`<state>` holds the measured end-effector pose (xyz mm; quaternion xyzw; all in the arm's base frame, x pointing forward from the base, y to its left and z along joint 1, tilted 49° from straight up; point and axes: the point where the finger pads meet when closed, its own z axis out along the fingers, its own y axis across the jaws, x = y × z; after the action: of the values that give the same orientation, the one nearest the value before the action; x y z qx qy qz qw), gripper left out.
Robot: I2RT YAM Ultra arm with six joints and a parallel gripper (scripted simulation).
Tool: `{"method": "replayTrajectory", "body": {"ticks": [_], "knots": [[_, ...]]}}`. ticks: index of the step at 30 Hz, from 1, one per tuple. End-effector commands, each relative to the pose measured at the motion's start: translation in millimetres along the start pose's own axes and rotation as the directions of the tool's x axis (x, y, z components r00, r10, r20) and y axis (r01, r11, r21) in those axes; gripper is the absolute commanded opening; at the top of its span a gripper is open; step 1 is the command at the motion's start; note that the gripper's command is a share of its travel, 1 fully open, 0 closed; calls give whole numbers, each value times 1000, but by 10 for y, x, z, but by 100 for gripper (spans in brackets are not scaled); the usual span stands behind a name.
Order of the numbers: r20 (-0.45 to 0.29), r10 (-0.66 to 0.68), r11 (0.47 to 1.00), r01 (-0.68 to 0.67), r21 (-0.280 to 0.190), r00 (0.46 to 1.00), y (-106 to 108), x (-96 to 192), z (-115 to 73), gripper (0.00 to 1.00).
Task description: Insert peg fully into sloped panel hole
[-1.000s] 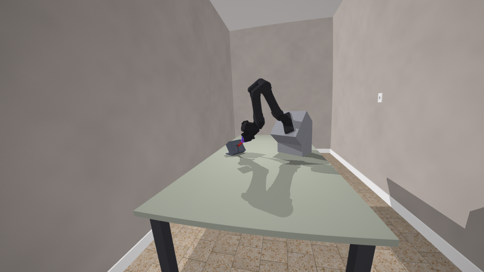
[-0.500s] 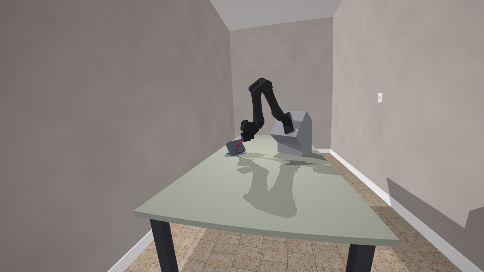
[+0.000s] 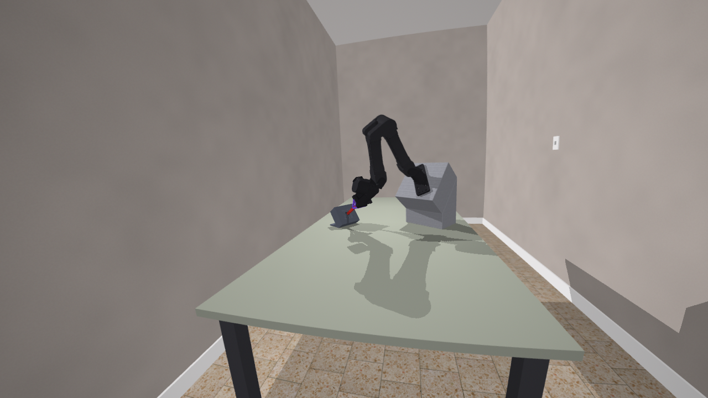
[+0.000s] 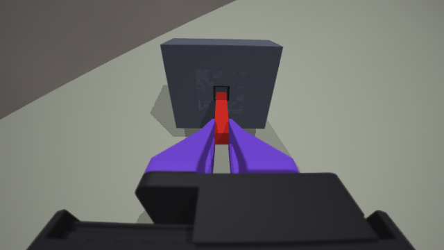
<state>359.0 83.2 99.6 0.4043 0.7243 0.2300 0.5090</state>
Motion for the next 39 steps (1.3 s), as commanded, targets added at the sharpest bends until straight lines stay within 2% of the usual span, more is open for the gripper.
{"method": "replayTrajectory", "body": {"ticks": [1,12,29,39], "knots": [[13,6,1000,-6,-3,1000,11,-20,-27,0],[24,10,1000,-10,-4,1000,-40,-34,-166,0],[24,10,1000,-10,-4,1000,-110,-31,-272,0],[24,10,1000,-10,-4,1000,-109,-32,-184,0]]}}
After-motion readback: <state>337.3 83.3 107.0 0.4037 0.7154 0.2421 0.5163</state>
